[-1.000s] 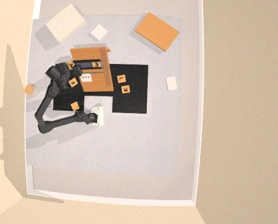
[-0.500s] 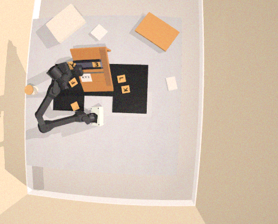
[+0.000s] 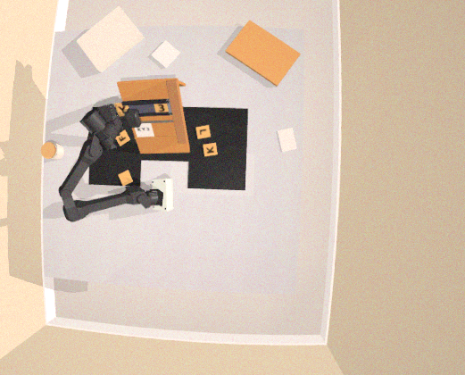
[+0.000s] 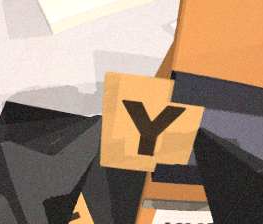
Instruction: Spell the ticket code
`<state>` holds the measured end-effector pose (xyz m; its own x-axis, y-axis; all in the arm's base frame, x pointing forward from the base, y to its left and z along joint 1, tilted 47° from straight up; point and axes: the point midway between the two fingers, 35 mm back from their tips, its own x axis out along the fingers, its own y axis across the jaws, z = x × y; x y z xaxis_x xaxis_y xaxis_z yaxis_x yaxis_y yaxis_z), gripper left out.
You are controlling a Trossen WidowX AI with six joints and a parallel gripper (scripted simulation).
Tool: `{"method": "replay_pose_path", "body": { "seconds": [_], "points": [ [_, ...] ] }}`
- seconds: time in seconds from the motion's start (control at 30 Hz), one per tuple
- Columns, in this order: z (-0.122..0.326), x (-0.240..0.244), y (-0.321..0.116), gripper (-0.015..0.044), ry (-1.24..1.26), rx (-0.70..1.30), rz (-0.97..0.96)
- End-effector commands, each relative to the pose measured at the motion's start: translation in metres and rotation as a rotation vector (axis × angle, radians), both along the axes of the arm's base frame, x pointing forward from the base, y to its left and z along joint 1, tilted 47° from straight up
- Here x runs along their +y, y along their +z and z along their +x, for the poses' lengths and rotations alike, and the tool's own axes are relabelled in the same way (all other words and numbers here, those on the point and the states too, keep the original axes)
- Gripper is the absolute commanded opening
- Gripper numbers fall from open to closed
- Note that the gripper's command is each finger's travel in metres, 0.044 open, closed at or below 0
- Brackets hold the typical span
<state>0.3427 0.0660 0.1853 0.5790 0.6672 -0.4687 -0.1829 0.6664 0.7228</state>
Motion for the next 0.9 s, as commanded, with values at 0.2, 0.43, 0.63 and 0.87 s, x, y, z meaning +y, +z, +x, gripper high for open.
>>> {"method": "replay_pose_path", "body": {
  "seconds": [0.2, 0.43, 0.63, 0.87],
  "points": [
    [-0.0002, -0.0026, -0.0074, 0.0, 0.005, 0.008, 0.001],
    [0.0004, -0.0049, -0.0099, 0.0, 0.005, 0.008, 0.001],
    [0.001, -0.007, -0.0121, 0.0, 0.005, 0.008, 0.001],
    [0.0016, -0.0093, -0.0146, 0.0, 0.005, 0.008, 0.001]
  ]
}}
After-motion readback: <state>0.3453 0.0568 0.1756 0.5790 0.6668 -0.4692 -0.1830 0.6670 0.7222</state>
